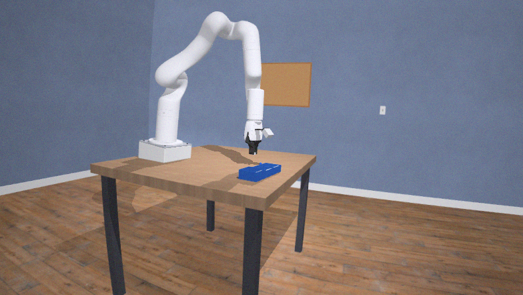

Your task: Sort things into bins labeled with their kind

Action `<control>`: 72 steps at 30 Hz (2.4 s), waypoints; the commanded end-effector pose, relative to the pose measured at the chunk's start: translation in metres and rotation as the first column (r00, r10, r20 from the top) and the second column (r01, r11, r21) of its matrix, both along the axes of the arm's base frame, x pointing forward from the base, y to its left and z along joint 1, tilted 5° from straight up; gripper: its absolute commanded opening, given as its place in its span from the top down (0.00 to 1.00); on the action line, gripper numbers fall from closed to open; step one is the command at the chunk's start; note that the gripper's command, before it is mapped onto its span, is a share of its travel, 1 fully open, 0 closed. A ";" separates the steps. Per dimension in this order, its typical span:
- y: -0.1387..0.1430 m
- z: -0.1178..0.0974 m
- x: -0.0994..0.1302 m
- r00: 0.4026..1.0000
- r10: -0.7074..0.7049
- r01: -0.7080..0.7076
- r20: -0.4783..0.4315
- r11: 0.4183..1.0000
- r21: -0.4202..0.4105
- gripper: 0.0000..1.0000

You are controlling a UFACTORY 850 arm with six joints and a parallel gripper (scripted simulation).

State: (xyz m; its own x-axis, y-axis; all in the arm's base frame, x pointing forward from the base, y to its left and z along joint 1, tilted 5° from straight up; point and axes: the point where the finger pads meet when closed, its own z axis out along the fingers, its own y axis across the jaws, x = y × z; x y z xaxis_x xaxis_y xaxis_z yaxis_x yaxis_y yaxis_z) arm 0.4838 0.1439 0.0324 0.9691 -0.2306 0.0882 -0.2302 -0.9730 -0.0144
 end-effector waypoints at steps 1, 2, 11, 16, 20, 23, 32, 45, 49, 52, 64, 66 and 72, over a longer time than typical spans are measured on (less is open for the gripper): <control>-0.013 0.002 0.022 1.000 0.000 0.000 -0.003 1.000 0.006 1.00; -0.016 0.003 0.027 1.000 0.001 0.000 -0.003 1.000 0.006 1.00; -0.034 0.005 0.056 1.000 0.001 0.000 -0.003 1.000 0.006 1.00; -0.050 0.008 0.081 0.978 -0.208 0.208 -0.003 0.978 0.023 1.00; -0.063 0.009 0.102 0.940 -0.341 0.341 -0.005 0.939 0.036 1.00; -0.066 0.010 0.107 0.902 -0.431 0.431 -0.010 0.901 0.045 1.00; -0.077 0.011 0.124 0.752 -0.659 0.659 -0.027 0.749 0.074 1.00; -0.077 0.011 0.124 0.445 -0.893 0.893 -0.071 0.438 0.100 1.00; -0.077 0.011 0.124 0.332 -0.940 0.941 -0.079 0.323 0.099 1.00; -0.077 0.011 0.124 0.246 -0.966 0.967 -0.078 0.238 0.095 1.00; -0.077 0.011 0.124 0.202 -0.977 0.977 -0.072 0.195 0.091 1.00; -0.077 0.011 0.124 0.202 -0.977 0.977 -0.072 0.195 0.091 1.00; -0.077 0.009 0.124 0.202 -0.977 0.977 -0.072 0.195 0.091 1.00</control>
